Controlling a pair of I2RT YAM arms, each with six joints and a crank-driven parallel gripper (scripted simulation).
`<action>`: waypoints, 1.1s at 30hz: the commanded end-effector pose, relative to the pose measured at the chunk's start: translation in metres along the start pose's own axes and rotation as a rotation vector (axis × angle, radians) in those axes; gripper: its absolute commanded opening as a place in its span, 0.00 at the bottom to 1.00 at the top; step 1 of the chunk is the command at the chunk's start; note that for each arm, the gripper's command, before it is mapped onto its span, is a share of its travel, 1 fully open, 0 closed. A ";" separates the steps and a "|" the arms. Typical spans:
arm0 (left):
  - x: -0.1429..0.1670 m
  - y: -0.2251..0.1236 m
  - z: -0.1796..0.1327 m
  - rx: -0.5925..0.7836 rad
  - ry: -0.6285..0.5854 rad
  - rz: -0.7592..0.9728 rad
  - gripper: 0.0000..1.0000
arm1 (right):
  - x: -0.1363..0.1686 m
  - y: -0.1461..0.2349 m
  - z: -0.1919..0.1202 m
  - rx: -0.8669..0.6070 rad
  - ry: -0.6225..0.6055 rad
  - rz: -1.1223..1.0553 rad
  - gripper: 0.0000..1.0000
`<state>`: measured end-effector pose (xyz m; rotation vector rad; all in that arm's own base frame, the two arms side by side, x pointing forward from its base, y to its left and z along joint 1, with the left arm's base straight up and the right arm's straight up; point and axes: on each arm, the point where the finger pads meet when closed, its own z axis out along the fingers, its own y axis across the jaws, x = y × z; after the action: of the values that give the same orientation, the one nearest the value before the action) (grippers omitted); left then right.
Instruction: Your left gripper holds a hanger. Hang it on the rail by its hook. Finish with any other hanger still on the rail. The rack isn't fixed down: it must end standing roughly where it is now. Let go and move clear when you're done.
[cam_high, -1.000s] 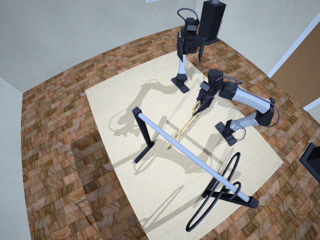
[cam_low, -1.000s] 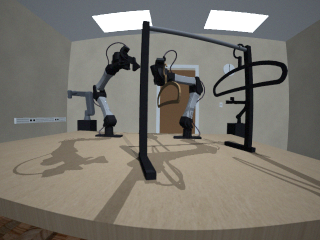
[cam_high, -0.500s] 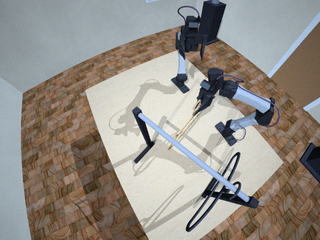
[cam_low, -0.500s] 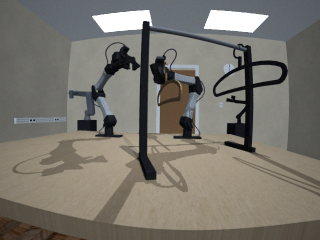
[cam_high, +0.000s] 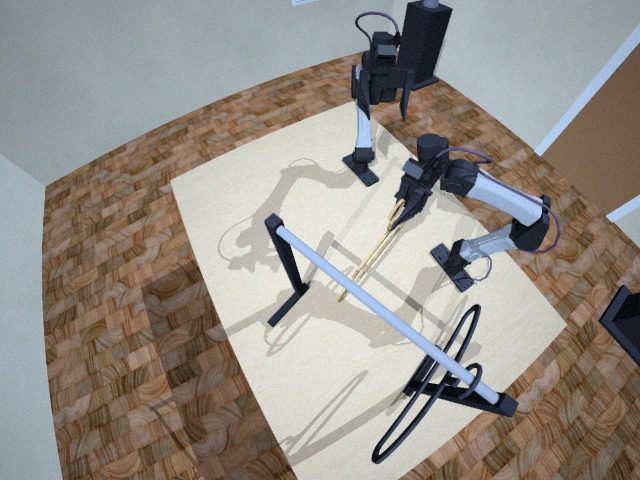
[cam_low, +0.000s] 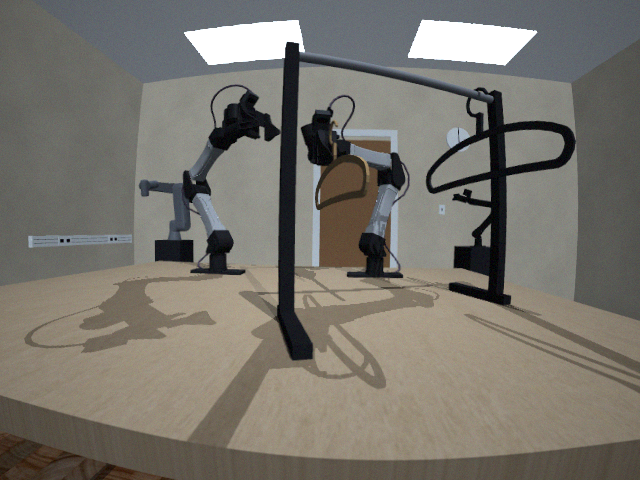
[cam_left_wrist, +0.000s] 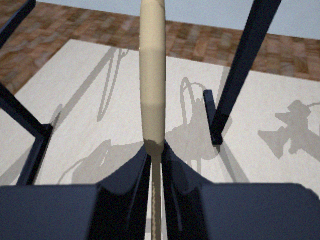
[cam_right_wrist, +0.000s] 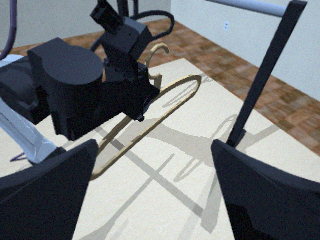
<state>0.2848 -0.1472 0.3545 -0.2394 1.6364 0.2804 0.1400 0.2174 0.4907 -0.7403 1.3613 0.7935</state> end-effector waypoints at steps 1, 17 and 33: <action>-0.024 0.016 0.006 -0.025 -0.022 -0.065 0.02 | -0.003 0.001 0.003 -0.003 -0.006 0.003 1.00; -0.057 0.073 0.065 -0.002 -0.027 -0.062 0.02 | -0.019 0.003 0.003 -0.015 -0.064 0.003 1.00; -0.095 0.156 0.151 -0.002 -0.018 -0.042 0.02 | -0.075 0.005 0.003 -0.026 -0.284 0.004 1.00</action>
<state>0.3712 0.0482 0.4154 -0.3461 1.6376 0.3627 0.1387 0.2179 0.5399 -0.6489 1.1852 0.8502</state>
